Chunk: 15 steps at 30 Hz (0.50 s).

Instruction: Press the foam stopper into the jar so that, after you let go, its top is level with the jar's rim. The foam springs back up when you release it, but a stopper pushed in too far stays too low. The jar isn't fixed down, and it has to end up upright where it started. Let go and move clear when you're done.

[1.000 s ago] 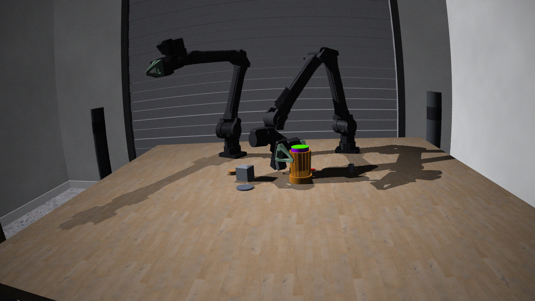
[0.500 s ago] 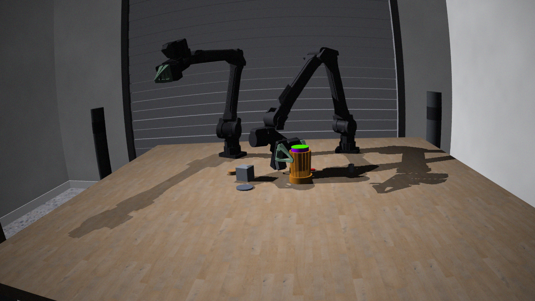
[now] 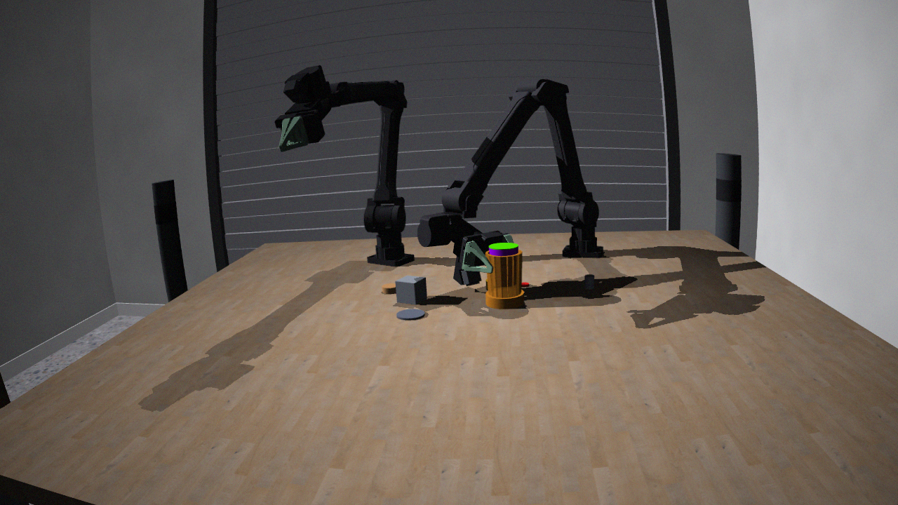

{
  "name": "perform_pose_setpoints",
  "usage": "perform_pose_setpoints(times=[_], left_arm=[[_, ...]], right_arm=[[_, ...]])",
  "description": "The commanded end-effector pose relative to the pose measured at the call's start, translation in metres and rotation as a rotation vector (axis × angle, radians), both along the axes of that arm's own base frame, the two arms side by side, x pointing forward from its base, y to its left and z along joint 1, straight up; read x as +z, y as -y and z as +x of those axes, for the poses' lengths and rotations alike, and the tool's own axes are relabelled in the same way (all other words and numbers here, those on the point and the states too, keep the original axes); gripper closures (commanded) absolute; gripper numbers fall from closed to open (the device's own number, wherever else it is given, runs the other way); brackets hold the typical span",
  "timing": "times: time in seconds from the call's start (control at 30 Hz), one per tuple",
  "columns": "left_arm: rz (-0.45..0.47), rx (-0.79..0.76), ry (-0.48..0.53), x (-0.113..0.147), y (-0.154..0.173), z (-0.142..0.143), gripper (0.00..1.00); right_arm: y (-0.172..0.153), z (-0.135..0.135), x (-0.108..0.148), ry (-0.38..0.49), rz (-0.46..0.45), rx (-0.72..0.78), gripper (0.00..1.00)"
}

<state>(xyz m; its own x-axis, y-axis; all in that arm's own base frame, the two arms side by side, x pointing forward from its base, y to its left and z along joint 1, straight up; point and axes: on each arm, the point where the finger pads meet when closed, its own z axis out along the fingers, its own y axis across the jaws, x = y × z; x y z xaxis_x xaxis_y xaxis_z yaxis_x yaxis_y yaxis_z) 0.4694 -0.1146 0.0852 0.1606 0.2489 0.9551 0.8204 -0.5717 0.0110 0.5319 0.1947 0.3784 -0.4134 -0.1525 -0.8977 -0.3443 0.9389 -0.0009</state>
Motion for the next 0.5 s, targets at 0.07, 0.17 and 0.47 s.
perform_pose_setpoints(times=[0.07,0.17,0.47], left_arm=[[-0.017,-0.026,0.041,0.024,0.016,0.011,0.36],[-0.017,-0.026,0.041,0.024,0.016,0.011,0.36],[-0.017,-0.026,0.041,0.024,0.016,0.011,0.36]], right_arm=[[-0.016,0.007,0.006,-0.025,-0.001,0.017,1.00],[-0.030,0.003,-0.003,-0.056,-0.015,0.044,1.00],[-0.067,-0.011,-0.028,-0.142,-0.054,0.109,1.00]])
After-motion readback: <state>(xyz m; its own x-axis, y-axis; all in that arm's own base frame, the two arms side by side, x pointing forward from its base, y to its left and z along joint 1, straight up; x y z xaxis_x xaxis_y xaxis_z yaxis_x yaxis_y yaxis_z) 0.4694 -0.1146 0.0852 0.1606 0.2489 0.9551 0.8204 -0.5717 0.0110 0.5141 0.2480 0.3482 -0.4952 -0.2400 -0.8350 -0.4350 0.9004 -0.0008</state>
